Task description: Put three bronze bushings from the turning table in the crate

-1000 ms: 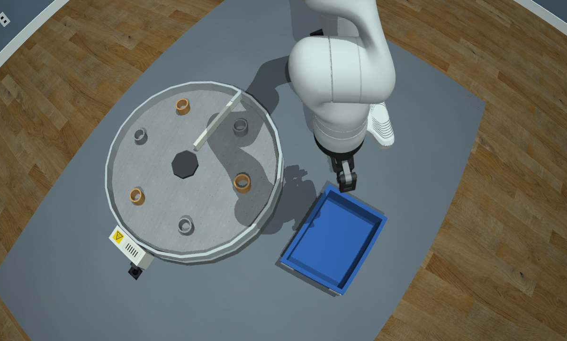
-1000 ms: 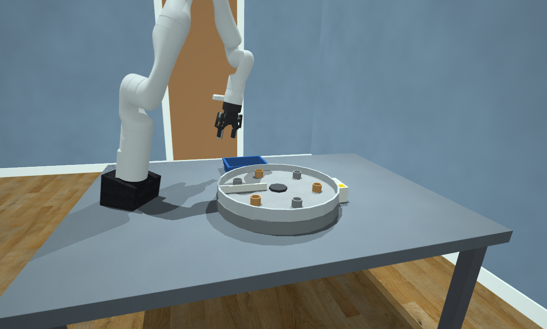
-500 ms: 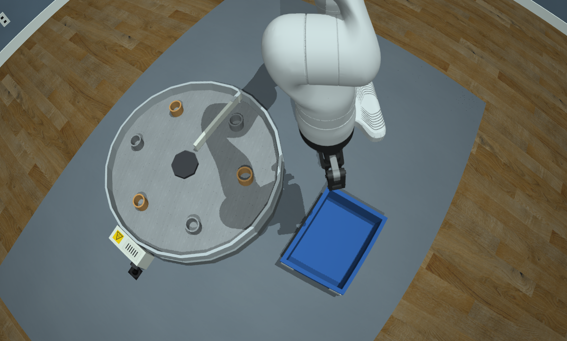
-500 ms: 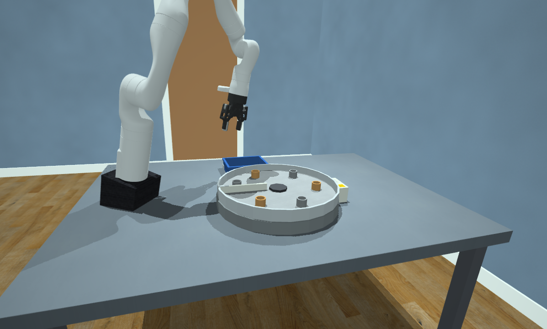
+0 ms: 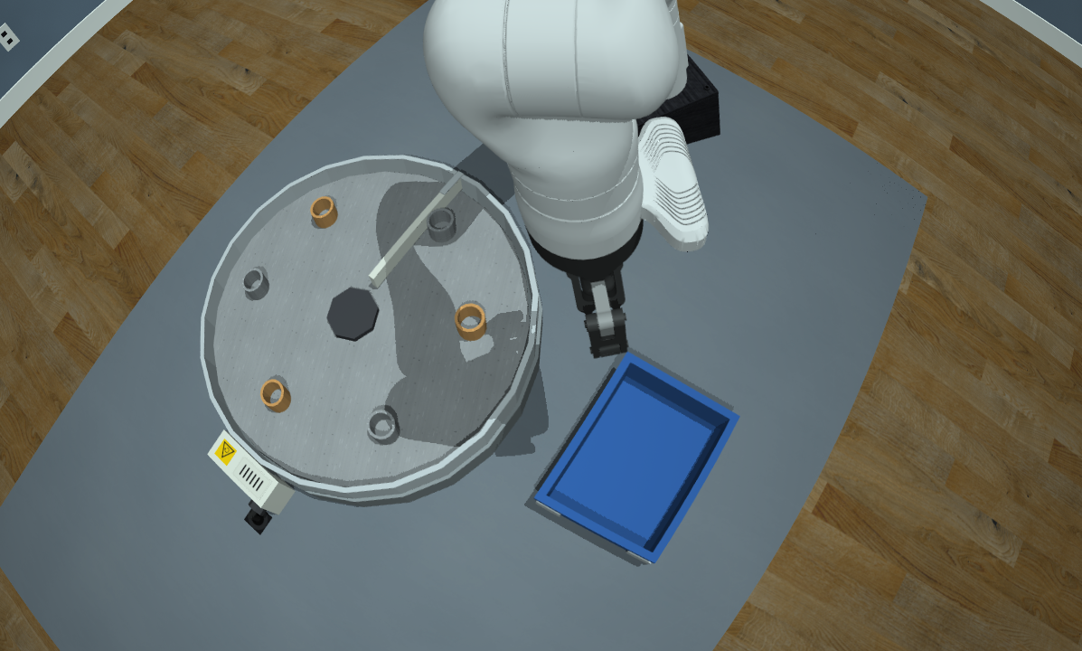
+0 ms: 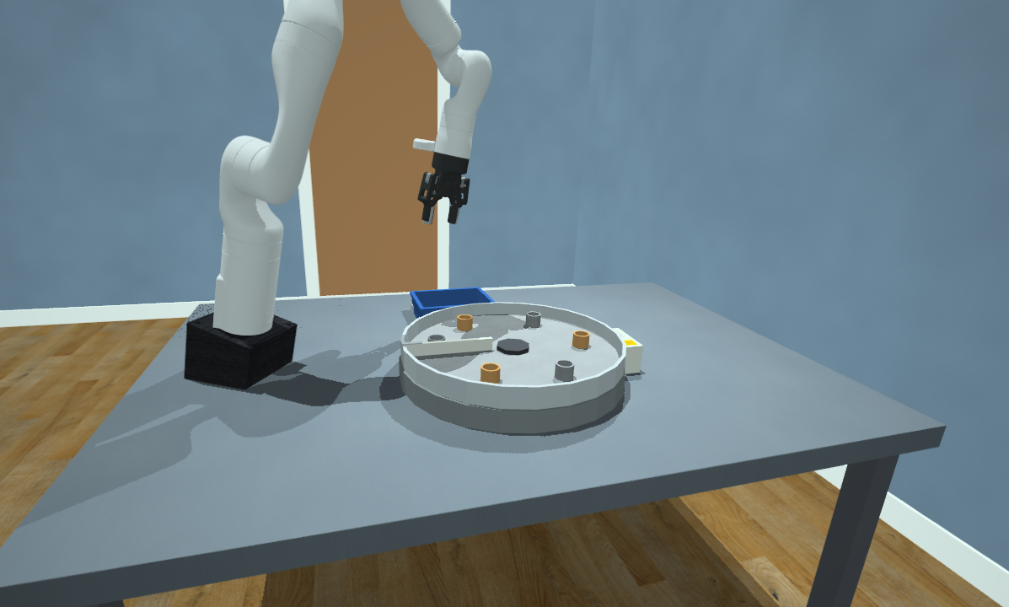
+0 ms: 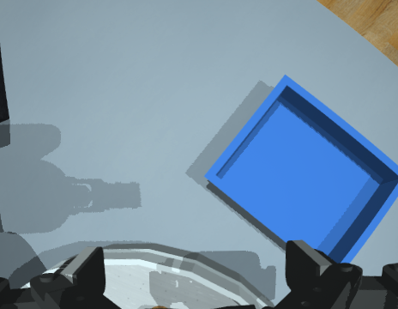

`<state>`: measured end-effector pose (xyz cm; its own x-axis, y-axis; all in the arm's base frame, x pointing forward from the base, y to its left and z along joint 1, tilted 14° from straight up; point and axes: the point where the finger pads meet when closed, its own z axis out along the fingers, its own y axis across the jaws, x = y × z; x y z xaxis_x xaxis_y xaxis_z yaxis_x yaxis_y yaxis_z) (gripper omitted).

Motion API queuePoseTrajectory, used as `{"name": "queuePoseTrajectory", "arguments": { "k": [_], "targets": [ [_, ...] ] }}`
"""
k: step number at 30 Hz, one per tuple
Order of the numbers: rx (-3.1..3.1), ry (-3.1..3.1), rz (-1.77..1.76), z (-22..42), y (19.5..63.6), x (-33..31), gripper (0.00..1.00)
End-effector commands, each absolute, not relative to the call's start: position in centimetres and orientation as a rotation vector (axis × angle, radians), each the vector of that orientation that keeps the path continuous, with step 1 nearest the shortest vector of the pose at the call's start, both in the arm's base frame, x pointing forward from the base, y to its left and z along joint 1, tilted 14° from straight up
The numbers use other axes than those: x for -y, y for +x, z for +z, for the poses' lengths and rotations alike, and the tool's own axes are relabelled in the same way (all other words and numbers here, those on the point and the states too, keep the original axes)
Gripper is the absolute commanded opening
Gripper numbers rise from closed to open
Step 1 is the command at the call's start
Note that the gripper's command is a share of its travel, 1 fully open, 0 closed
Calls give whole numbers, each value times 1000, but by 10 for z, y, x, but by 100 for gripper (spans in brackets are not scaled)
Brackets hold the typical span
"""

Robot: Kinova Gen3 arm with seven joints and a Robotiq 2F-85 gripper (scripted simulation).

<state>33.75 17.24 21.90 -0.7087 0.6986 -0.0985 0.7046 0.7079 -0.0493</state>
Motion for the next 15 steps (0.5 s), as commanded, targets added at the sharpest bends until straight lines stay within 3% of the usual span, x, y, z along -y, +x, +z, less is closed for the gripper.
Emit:
{"name": "queuePoseTrajectory", "arguments": {
  "k": [1, 5, 15],
  "targets": [
    [-2836, 1166, -126, 230, 341, -169, 100],
    [-2836, 1166, -126, 273, 353, -157, 100],
    [-2836, 1166, -126, 273, 353, -157, 100]
  ]
}}
